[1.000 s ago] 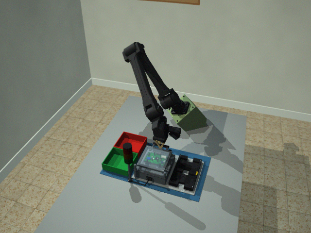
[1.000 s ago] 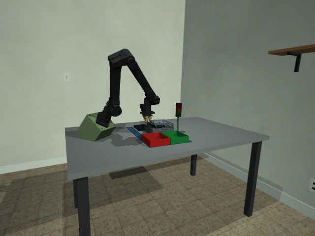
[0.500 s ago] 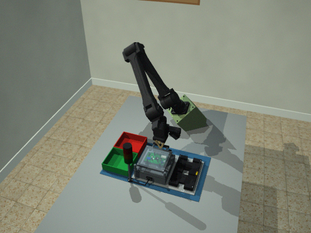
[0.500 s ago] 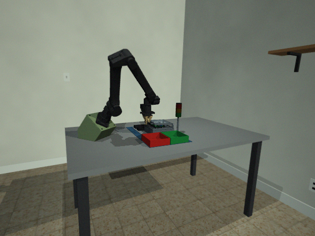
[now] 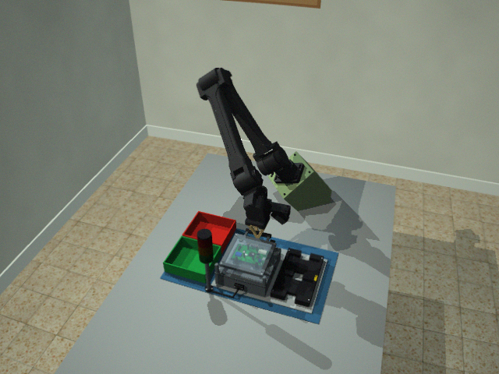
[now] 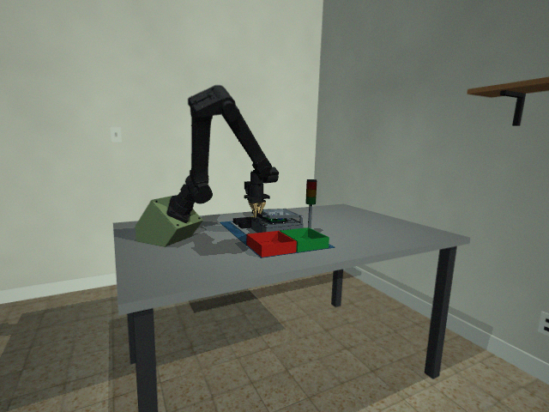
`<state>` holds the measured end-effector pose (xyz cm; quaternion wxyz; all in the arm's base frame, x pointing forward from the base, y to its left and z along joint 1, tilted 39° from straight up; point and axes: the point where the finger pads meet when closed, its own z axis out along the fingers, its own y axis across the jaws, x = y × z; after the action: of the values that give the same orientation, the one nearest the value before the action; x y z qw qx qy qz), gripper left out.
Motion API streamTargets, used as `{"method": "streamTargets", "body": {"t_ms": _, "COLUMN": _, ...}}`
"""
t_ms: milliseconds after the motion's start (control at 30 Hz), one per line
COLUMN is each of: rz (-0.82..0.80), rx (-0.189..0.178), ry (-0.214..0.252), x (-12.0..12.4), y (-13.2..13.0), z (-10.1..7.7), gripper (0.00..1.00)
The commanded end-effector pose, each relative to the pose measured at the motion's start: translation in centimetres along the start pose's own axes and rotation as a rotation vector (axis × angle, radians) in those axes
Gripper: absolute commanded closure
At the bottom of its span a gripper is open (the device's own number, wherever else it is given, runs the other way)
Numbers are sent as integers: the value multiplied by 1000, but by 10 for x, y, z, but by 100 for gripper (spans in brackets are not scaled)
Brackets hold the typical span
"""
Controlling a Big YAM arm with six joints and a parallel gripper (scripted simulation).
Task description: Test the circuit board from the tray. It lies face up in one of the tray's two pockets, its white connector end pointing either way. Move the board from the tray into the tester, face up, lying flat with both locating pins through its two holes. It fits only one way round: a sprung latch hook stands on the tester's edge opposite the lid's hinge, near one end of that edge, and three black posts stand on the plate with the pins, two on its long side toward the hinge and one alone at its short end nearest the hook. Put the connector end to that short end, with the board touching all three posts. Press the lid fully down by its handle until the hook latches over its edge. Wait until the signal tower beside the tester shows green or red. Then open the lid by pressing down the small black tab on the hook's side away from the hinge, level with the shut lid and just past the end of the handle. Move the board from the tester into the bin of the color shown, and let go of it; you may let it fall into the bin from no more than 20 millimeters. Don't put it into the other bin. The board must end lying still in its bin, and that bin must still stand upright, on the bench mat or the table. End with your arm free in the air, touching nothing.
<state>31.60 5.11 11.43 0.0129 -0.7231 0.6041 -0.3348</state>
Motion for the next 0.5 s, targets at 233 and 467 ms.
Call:
{"method": "streamTargets", "body": {"t_ms": 233, "rz": 9, "rx": -14, "ry": 18, "x": 4, "y": -7, "z": 16, "gripper": 100}}
{"method": "streamTargets", "body": {"t_ms": 467, "rz": 10, "rx": -13, "ry": 17, "x": 4, "y": -7, "z": 18, "gripper": 100}}
